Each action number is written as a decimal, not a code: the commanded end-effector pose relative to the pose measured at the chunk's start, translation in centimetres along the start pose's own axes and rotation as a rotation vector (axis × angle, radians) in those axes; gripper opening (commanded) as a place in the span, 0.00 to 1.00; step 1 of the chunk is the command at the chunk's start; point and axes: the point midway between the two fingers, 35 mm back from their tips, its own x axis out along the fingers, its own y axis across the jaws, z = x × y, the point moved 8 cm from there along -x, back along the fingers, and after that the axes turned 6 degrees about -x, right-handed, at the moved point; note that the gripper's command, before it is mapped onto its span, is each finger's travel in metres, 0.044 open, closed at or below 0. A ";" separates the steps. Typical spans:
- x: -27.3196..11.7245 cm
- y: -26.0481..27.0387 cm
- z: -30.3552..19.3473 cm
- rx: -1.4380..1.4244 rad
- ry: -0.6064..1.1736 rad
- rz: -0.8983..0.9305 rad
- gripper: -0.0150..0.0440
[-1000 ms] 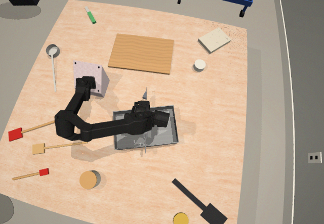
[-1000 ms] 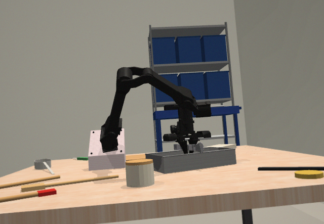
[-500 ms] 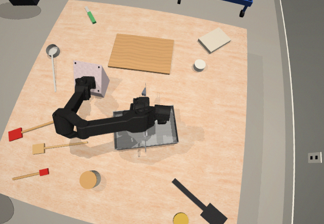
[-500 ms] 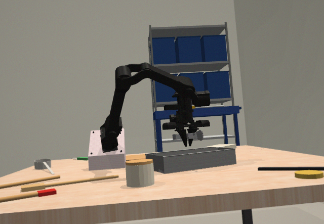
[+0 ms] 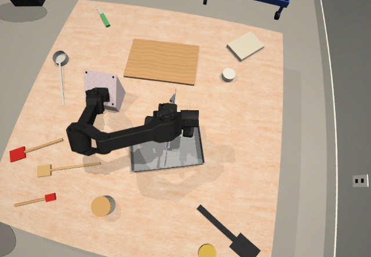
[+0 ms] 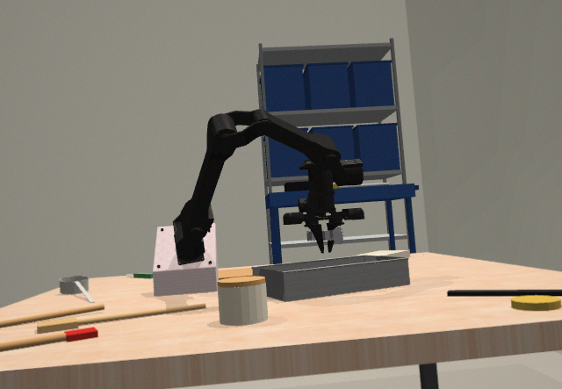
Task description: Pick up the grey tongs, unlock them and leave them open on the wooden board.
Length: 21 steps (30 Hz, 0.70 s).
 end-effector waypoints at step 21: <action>-0.3 -2.6 11.8 0.475 -0.019 0.000 0.00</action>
